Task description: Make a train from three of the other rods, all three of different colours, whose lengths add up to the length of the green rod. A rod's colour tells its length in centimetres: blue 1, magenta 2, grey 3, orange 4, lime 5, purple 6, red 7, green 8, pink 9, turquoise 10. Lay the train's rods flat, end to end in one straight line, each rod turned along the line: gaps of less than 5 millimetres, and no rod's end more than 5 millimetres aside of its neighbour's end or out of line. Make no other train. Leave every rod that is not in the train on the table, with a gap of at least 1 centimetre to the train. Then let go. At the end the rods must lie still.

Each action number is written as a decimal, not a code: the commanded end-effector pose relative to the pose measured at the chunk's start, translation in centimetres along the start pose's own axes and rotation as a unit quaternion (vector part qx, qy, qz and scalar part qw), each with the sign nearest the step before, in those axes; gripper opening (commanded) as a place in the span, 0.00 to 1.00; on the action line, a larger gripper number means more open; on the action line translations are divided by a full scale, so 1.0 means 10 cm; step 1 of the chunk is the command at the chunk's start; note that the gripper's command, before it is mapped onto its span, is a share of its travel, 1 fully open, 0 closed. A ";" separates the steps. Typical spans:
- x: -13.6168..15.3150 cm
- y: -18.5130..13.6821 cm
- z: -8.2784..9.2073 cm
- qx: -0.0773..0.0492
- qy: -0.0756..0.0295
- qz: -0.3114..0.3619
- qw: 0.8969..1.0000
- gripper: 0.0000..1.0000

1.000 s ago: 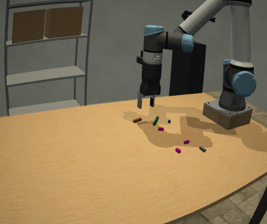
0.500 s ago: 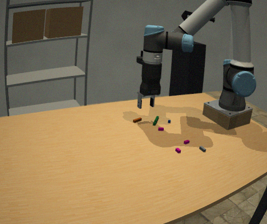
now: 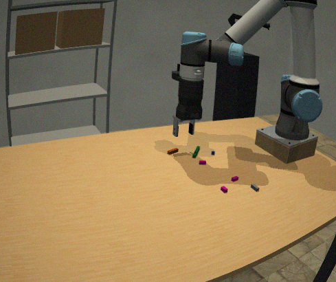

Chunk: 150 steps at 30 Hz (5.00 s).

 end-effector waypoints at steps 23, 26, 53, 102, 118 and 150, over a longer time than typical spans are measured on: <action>0.00 0.00 0.00 0.000 0.001 0.000 1.000 1.00; 0.00 0.00 0.00 0.000 0.001 0.000 1.000 1.00; 0.70 -0.45 0.07 0.000 0.001 -0.300 0.954 1.00; 0.86 -0.57 0.07 0.000 0.001 -0.366 0.931 0.54; 0.86 -0.57 -0.01 0.000 0.000 -0.366 0.931 0.54; 0.86 -0.58 -0.39 0.000 0.000 -0.366 0.931 0.54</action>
Point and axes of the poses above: the point where the finger pads meet when closed, its own z axis back along the fingers, its own x axis across the jaws, y = z × x, the point moved 4 cm from there along z, back along the fingers, and after that the axes turned 6 degrees about z, right-handed, at the moved point
